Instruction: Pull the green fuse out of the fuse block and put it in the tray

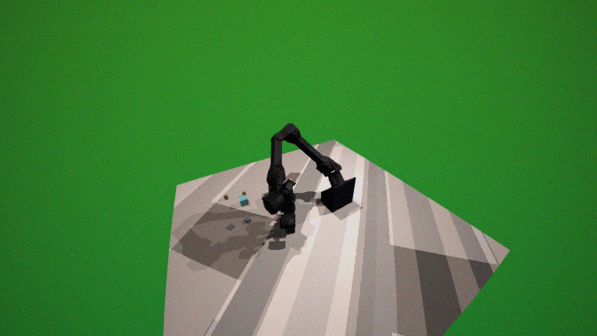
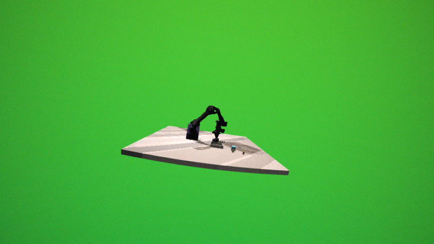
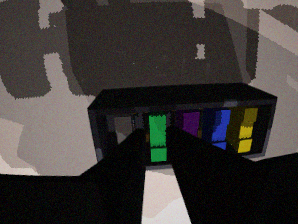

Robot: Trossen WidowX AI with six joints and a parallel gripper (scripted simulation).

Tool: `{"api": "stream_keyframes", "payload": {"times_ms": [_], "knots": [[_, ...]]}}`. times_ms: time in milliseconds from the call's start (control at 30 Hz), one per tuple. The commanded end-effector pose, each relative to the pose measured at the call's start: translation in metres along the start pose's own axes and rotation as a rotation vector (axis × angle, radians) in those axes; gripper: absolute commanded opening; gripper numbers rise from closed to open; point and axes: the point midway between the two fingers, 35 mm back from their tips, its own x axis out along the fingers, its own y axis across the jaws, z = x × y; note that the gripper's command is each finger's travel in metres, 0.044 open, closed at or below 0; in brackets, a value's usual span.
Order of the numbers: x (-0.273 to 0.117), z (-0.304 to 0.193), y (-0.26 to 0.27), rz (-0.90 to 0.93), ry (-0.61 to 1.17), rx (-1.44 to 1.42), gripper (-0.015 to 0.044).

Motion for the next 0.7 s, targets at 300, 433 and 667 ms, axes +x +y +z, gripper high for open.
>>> {"api": "stream_keyframes", "payload": {"times_ms": [300, 433, 667], "knots": [[0.0004, -0.0002, -0.0002, -0.001, 0.001, 0.0, 0.0012], [0.0004, -0.0002, -0.0002, -0.001, 0.001, 0.0, 0.0], [-0.0018, -0.0001, -0.0001, -0.001, 0.001, 0.0, 0.0]]}}
